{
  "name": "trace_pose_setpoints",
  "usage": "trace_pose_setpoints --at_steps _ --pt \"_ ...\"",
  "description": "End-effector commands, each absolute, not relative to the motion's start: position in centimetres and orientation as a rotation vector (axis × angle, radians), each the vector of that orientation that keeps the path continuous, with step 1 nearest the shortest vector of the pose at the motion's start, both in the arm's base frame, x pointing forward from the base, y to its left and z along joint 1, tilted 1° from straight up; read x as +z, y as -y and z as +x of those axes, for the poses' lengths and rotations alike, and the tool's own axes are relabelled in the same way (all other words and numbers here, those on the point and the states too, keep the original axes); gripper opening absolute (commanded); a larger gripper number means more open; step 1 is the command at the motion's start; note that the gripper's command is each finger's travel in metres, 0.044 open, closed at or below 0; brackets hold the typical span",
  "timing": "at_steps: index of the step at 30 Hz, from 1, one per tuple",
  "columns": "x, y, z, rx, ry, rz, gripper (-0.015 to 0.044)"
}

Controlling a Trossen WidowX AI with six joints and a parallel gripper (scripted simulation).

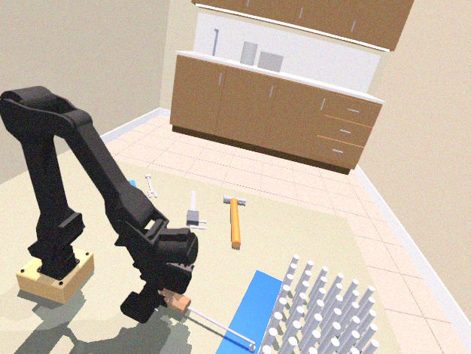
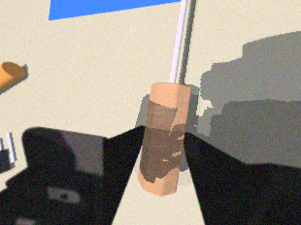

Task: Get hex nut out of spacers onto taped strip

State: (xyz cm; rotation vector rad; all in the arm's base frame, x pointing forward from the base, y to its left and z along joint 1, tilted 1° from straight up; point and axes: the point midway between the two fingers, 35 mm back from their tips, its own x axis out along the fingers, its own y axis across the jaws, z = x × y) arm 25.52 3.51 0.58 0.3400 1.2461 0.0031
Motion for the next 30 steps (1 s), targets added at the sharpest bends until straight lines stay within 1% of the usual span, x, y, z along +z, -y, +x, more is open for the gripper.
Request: trace_pose_setpoints --at_steps 1,16,30 --pt "1.3 -3.5 26.0 0.002 -1.230 0.344 0.0000" --pt "2.3 -3.5 26.0 0.002 -1.230 0.344 0.0000" --pt "2.8 -4.3 22.0 0.002 -1.232 0.344 0.0000"
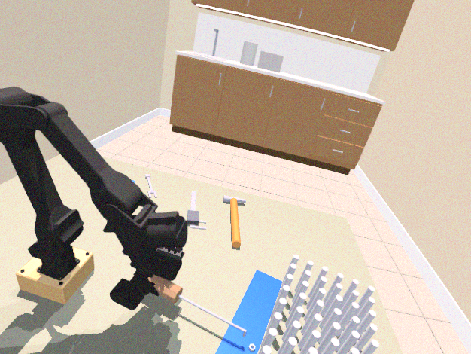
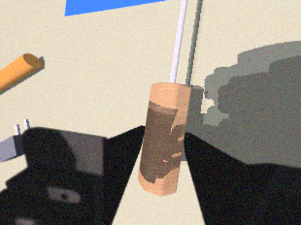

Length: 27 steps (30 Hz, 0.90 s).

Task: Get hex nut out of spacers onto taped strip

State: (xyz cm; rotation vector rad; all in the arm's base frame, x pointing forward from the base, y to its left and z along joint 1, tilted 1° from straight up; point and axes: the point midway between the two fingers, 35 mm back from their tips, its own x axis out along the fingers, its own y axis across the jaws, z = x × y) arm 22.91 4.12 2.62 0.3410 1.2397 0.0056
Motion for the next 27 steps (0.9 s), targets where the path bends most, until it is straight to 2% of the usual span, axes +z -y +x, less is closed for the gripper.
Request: trace_pose_setpoints --at_steps 1,27 --pt "2.8 -4.3 21.9 0.002 -1.232 0.344 0.0000" --pt "13.5 -4.4 23.0 0.002 -1.231 0.345 0.0000"
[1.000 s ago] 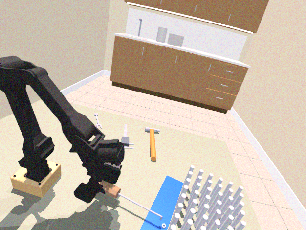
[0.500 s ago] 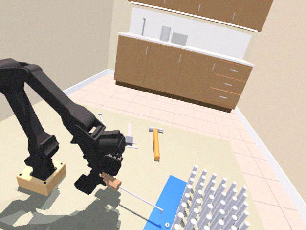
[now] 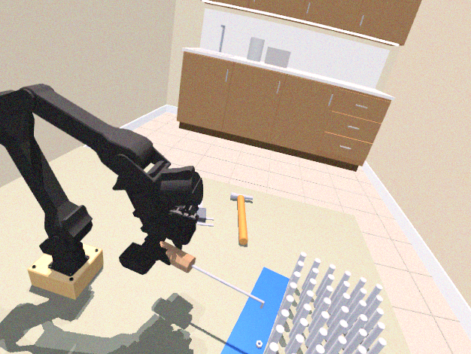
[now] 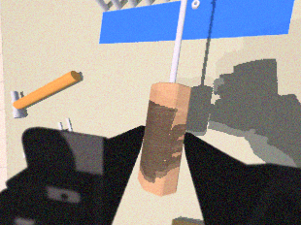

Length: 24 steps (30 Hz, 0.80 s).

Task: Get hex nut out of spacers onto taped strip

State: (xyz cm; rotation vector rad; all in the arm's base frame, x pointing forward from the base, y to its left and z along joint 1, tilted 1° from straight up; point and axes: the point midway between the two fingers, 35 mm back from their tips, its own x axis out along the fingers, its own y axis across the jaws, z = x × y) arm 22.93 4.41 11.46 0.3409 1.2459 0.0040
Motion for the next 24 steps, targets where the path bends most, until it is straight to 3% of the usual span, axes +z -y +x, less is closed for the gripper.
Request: trace_pose_setpoints --at_steps 1,24 --pt "14.0 -4.4 22.9 0.002 -1.231 0.345 0.0000" --pt "15.5 -9.9 23.1 -0.163 -1.343 0.456 0.0000"
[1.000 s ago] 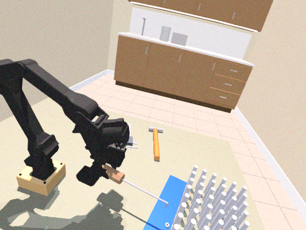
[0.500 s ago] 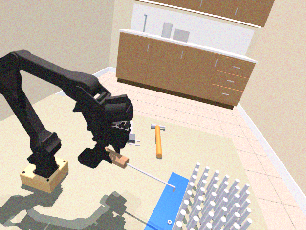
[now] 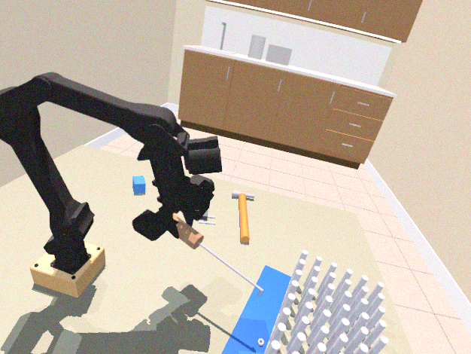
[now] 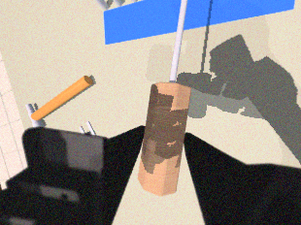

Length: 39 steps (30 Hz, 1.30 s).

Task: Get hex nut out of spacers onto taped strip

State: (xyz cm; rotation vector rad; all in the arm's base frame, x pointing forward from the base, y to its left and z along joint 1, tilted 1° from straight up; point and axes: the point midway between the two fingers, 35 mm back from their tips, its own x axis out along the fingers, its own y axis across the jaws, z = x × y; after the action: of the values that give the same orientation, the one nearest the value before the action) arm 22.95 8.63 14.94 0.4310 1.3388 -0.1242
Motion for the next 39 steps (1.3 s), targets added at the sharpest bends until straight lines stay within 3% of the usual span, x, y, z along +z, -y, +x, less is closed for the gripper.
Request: trace_pose_setpoints --at_steps 1,39 --pt "15.5 -10.2 23.1 -0.174 -1.346 0.462 0.0000" --pt "17.0 -25.1 18.0 -0.559 -1.266 0.634 0.0000"
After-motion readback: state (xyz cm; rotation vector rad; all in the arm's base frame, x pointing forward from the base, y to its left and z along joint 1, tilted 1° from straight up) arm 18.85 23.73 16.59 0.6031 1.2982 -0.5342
